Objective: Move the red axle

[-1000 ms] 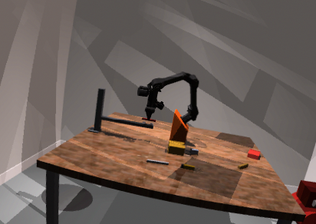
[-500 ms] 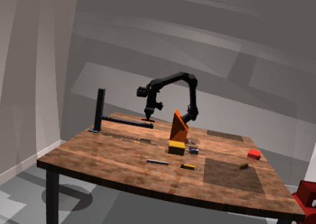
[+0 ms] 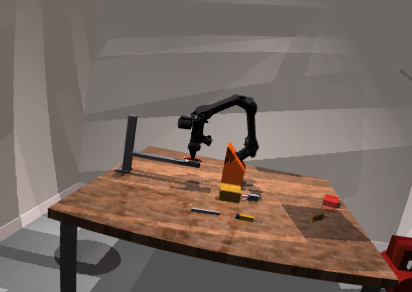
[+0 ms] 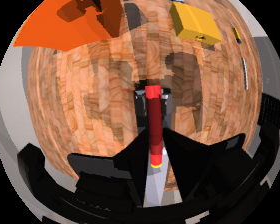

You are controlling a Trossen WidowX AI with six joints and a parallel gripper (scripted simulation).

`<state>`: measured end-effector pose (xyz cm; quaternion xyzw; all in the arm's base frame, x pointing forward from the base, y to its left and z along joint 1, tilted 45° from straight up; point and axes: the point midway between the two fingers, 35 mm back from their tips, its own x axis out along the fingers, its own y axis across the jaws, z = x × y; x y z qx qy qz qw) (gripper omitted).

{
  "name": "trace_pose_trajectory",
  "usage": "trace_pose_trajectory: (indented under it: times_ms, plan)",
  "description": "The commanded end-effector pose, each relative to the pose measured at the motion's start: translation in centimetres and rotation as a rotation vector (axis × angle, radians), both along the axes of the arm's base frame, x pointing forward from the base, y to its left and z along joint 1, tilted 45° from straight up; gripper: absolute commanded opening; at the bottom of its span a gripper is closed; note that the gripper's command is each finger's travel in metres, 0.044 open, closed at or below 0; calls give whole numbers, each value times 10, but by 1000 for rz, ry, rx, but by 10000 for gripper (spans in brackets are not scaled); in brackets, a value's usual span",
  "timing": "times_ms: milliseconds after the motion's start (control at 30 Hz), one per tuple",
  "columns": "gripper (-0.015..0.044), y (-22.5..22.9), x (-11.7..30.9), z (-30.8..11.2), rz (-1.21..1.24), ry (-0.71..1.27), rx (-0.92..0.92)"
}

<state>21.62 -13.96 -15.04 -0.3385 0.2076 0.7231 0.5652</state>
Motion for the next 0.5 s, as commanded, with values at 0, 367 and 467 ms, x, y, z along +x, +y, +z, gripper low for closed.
trace_pose_trajectory:
  times_ms: [0,367,467]
  plan:
    - [157,0,0,0,-1,-1,0]
    - [440,-4,1,4,-4,1,2]
    - [440,-10,2,10,-4,1,3]
